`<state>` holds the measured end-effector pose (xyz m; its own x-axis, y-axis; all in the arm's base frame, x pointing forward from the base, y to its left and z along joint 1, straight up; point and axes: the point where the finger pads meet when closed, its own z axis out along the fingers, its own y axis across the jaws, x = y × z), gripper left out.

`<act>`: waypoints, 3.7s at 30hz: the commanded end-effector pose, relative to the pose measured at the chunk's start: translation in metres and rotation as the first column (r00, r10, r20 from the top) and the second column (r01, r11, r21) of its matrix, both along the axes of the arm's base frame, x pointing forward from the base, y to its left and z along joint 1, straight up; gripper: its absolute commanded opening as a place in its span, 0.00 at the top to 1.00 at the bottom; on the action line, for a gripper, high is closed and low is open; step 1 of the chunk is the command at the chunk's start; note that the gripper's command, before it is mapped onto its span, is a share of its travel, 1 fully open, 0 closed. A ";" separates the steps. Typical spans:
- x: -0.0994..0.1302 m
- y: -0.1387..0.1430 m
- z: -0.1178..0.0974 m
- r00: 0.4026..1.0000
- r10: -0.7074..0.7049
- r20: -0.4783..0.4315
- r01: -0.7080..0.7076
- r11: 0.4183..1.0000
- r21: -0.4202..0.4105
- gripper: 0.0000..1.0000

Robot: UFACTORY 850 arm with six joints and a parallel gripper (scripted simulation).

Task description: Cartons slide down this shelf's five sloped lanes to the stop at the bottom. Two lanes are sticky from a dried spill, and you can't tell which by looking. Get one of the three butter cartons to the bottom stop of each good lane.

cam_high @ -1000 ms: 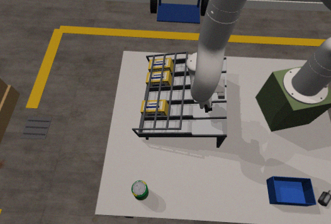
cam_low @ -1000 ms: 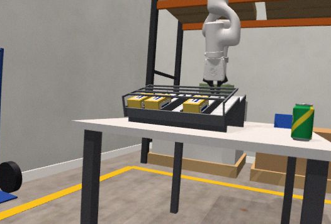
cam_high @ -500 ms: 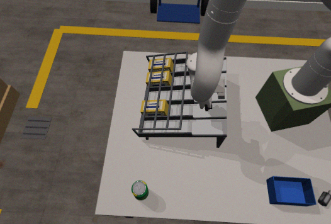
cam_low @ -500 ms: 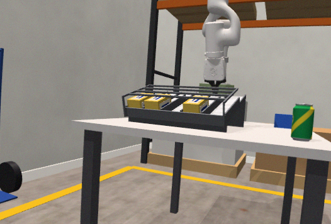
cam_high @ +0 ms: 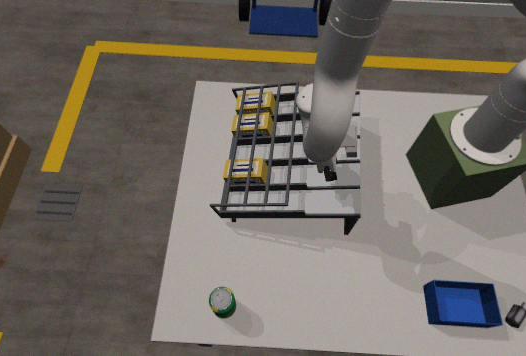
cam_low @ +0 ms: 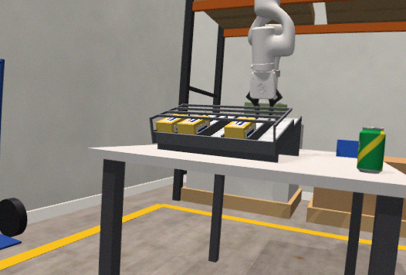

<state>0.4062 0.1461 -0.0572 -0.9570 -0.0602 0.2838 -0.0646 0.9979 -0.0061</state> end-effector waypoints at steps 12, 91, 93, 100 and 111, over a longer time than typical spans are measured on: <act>0.001 0.000 0.000 1.000 0.000 0.001 0.000 1.000 0.001 0.00; -0.066 -0.038 0.170 0.962 -0.003 0.274 -0.007 0.999 0.034 0.00; -0.066 -0.038 0.170 0.962 -0.003 0.274 -0.007 0.999 0.034 0.00; -0.063 -0.037 0.166 0.962 -0.003 0.274 -0.006 0.999 0.032 0.00; -0.063 -0.037 0.166 0.962 -0.003 0.274 -0.006 0.999 0.032 0.00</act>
<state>0.3426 0.1093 0.1079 -0.9977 -0.0669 0.0106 -0.0668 0.9977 0.0077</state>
